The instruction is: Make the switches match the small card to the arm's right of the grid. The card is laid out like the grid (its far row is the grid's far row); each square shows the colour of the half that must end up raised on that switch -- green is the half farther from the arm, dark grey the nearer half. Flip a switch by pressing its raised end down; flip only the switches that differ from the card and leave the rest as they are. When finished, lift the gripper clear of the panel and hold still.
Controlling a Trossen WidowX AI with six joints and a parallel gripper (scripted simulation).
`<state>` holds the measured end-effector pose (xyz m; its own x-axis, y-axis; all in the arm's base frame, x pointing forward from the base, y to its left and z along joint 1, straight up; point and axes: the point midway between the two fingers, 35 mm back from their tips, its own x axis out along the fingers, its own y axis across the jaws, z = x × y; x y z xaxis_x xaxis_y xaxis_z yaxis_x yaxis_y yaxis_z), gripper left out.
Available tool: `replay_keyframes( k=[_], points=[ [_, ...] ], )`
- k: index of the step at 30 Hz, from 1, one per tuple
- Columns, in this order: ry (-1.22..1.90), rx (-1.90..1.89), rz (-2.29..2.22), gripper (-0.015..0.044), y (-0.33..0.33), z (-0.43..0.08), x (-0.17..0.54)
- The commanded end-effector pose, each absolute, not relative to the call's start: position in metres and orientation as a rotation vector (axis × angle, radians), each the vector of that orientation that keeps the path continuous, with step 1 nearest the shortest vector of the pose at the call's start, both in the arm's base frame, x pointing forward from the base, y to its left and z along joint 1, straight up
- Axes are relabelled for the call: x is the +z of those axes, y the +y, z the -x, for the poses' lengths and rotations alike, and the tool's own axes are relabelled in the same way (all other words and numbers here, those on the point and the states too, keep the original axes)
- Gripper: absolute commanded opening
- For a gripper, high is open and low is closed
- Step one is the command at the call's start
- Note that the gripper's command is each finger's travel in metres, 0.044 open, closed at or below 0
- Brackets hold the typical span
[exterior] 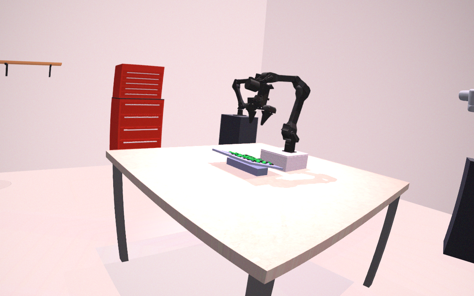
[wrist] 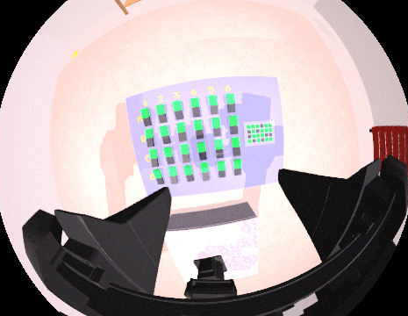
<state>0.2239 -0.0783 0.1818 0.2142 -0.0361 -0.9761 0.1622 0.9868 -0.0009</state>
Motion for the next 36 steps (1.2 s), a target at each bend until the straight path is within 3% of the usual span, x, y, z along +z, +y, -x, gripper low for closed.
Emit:
replay_keyframes(
  k=[1,10,15,36],
  points=[
    [1.349,-0.138,-0.109,0.0374,-0.078,-0.225,0.180],
    [1.345,-0.151,-0.115,0.0137,-0.029,-0.234,0.084],
    [1.345,-0.152,-0.116,0.0006,-0.025,-0.233,0.077],
    [1.318,-0.153,-0.113,0.0000,-0.026,-0.242,0.029]
  ],
)
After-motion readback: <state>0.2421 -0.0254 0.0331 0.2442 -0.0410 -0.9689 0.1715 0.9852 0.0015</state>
